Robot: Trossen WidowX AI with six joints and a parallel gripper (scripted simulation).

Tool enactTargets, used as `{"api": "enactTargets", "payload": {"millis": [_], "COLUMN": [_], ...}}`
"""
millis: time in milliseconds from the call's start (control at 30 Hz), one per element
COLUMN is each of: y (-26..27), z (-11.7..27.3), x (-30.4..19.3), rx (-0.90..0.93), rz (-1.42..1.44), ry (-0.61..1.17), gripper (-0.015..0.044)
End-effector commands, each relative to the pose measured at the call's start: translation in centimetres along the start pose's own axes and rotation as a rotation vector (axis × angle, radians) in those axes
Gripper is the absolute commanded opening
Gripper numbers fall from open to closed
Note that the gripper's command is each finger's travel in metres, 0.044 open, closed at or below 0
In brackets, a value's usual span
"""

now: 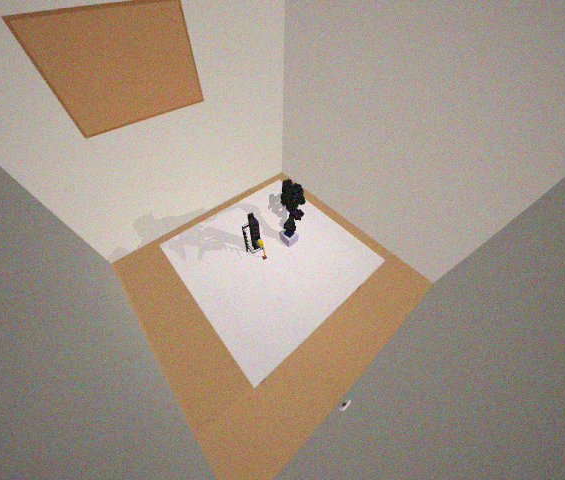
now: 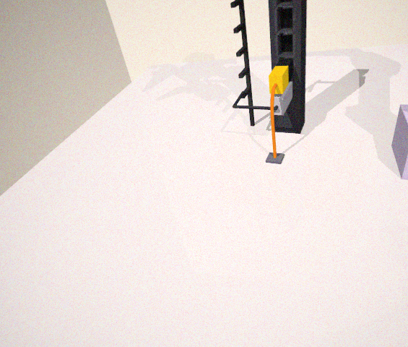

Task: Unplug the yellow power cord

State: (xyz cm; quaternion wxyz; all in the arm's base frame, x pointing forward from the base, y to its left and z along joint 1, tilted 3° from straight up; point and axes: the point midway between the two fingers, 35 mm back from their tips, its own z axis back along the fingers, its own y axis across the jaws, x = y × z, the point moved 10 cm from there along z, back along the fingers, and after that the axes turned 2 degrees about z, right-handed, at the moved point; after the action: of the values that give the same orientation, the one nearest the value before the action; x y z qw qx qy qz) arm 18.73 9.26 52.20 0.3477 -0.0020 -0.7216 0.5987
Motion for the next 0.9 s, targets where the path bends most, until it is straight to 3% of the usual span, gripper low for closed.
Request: {"api": "enactTargets", "payload": {"millis": [0,400,867], "y": [1.7,7.9,18.3], "z": [-1.4,-0.5,7.0], "x": [-5.3,-17.8,-27.2], "rx": [0.062,0.311,0.878], "rz": [-0.083,-0.294,-0.588], "ry": [0.203,0.744,1.264], "gripper": [0.016,0.016,0.016]}}
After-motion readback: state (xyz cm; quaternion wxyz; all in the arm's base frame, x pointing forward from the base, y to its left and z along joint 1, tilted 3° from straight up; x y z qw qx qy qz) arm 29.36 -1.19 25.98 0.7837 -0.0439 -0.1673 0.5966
